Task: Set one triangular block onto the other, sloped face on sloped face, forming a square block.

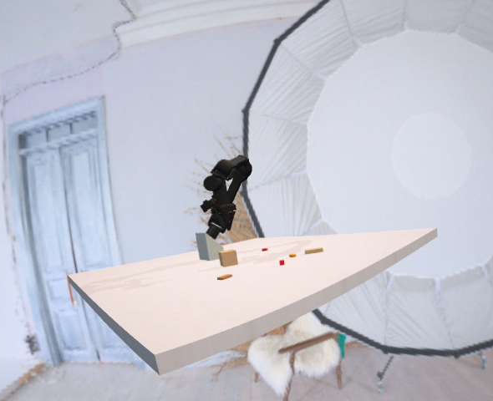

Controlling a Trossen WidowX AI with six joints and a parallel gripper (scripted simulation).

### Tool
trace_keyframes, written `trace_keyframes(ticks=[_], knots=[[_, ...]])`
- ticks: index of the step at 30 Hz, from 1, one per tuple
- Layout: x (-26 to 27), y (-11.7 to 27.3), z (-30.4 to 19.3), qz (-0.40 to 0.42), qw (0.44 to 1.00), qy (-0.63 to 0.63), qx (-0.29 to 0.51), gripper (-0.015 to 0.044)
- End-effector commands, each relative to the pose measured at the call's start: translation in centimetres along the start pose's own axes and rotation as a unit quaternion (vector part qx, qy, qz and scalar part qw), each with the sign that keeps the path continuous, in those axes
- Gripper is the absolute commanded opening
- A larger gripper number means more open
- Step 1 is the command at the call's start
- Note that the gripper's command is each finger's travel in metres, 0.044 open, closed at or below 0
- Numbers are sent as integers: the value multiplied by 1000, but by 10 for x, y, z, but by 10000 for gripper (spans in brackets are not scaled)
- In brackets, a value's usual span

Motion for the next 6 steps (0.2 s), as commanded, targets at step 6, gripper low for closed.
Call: trace_keyframes(ticks=[6], knots=[[0, 0, 0, 2, 1000, -3, -1, 440]])
Point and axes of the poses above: the point midway between the two fingers, 35 mm back from their tips, its own y axis back along the fingers, its own x axis across the jaws, z = x × y, the point moved 2 cm from there along y, back along the fingers, and after that the axes turned 14 degrees about y, right-handed, at the moved point
